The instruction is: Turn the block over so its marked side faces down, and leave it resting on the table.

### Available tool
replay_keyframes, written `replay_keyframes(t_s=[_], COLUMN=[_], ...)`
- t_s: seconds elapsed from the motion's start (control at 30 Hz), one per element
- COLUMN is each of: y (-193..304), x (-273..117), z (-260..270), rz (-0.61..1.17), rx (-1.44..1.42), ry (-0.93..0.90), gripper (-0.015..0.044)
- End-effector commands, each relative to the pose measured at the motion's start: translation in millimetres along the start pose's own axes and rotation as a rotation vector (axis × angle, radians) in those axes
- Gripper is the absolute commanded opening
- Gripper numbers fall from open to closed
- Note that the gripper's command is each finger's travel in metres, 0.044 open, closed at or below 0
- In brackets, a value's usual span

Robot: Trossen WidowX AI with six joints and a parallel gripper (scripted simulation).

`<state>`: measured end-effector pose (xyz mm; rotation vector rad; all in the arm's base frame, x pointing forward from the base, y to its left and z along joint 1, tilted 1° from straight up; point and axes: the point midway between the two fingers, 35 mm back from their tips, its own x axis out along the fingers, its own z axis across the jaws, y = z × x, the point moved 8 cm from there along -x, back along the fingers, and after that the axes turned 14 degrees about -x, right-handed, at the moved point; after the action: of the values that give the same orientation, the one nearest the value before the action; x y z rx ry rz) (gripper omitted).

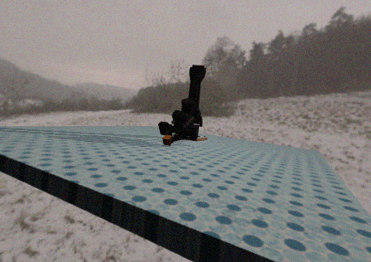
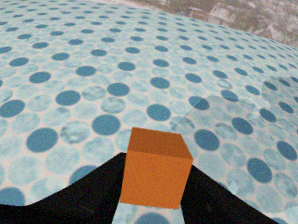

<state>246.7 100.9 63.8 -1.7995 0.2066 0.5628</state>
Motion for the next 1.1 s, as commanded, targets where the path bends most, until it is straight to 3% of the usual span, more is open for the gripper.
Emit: replay_keyframes(t_s=[0.0,0.43,1.07], y=[0.1,0.1,0.1], x=[0.0,0.0,0.0], z=[-0.4,-0.4,-0.4], rz=[-0.001,-0.001,-0.001], rx=[-0.005,-0.005,-0.005], ry=[0.007,0.007,0.007], gripper=[0.0105,0.0440,0.0440])
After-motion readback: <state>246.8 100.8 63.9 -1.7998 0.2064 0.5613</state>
